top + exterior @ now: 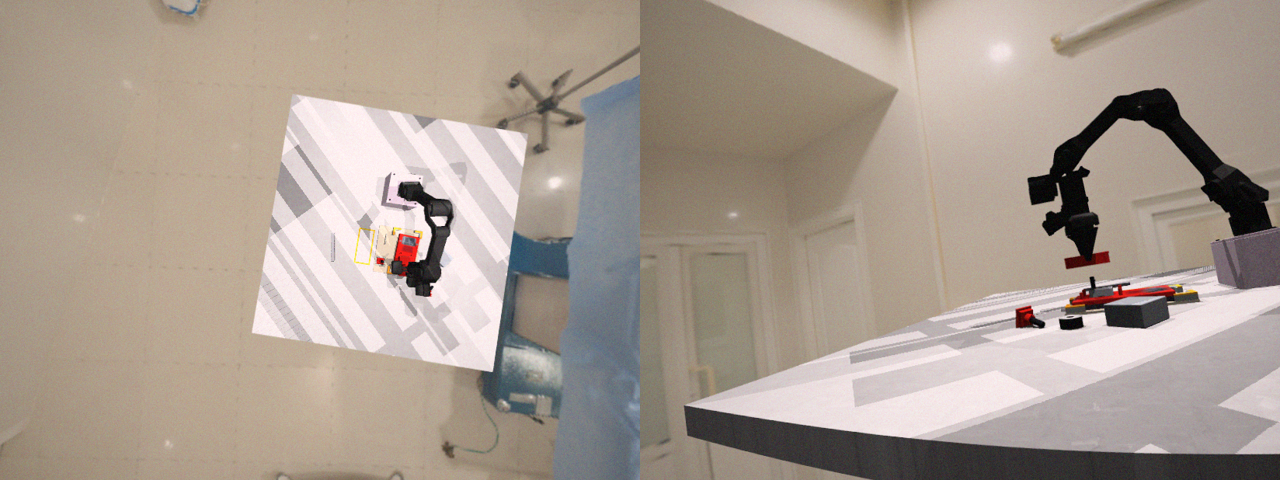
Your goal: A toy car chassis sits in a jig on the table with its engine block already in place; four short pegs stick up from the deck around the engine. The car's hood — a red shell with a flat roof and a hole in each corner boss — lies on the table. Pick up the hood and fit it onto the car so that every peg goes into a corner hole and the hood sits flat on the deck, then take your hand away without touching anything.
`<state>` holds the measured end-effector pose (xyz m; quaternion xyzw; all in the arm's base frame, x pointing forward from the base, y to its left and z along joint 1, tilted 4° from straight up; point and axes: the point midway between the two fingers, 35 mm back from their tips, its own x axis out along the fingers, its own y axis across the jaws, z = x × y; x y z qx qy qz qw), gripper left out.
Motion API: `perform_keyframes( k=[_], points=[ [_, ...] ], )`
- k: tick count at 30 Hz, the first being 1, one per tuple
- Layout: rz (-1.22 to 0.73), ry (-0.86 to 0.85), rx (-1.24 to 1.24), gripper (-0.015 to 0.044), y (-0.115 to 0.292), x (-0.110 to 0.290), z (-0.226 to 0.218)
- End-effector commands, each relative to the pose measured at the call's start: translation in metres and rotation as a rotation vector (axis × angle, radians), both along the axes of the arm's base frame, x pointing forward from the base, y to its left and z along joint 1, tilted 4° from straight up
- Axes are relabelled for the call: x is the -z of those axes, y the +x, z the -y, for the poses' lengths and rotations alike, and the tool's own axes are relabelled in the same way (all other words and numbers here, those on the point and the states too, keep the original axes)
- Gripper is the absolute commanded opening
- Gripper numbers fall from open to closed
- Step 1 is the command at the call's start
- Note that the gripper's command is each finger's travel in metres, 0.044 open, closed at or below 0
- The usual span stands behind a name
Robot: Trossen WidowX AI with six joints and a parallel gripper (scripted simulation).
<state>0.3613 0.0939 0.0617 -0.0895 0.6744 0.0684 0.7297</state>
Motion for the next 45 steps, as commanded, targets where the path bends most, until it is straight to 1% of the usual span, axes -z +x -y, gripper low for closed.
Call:
perform_keyframes(
  k=[1,6,14,24,45],
  points=[
    [0.009,0.005,0.088,0.0,-0.011,-0.001,-0.011],
    [0.011,0.015,0.189,0.0,-0.023,0.001,-0.025],
    [0.011,0.015,0.193,0.0,-0.024,0.005,-0.026],
    [0.011,0.015,0.193,0.0,-0.019,0.051,-0.024],
    [0.011,0.014,0.193,0.0,-0.019,0.051,-0.022]
  ],
)
